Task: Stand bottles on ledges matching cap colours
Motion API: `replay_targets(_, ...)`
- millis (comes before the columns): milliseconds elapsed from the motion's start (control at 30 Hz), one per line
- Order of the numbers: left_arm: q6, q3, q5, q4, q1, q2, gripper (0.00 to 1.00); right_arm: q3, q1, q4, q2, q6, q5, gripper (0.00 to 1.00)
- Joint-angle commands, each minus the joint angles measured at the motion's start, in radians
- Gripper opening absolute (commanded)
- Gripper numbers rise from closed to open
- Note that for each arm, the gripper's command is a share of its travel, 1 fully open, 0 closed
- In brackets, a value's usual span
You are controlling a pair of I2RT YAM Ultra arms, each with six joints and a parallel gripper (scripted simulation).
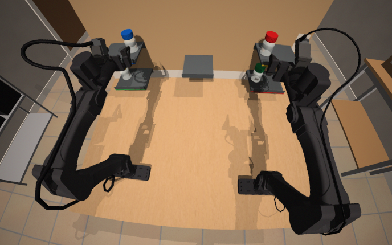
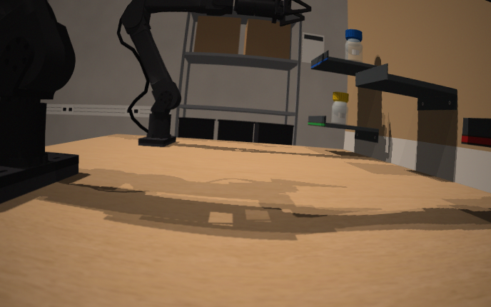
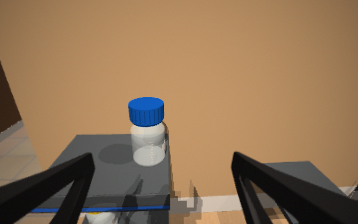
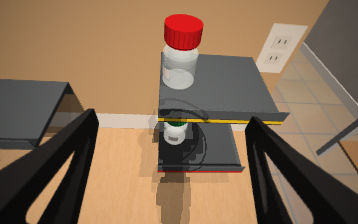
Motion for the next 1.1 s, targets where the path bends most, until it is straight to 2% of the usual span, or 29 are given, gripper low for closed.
replay_targets(0, 0.0, 0.018, 0.0, 0.009, 0.0, -0.01, 1.0, 0.015, 0.0, 0.002, -0.009, 0.0, 0.0, 1.0)
replay_targets(567, 0.0, 0.006, 0.0, 0.006, 0.0, -0.002, 1.0, 0.007, 0.0, 0.007, -0.003, 0.0, 0.0, 1.0)
replay_targets(767, 0.013, 0.046, 0.009, -0.18, 0.015, -0.027, 1.0, 0.031, -0.035, 0.133, 0.019, 0.067, -0.07, 1.0)
replay_targets(967, 0.029, 0.2, 0.01, -0.455, 0.056, -0.043, 1.0, 0.059, -0.075, 0.201, 0.064, 0.104, -0.095, 1.0)
replay_targets(1067, 0.034, 0.258, 0.013, -0.524, 0.069, -0.035, 1.0, 0.063, -0.077, 0.203, 0.069, 0.105, -0.095, 1.0)
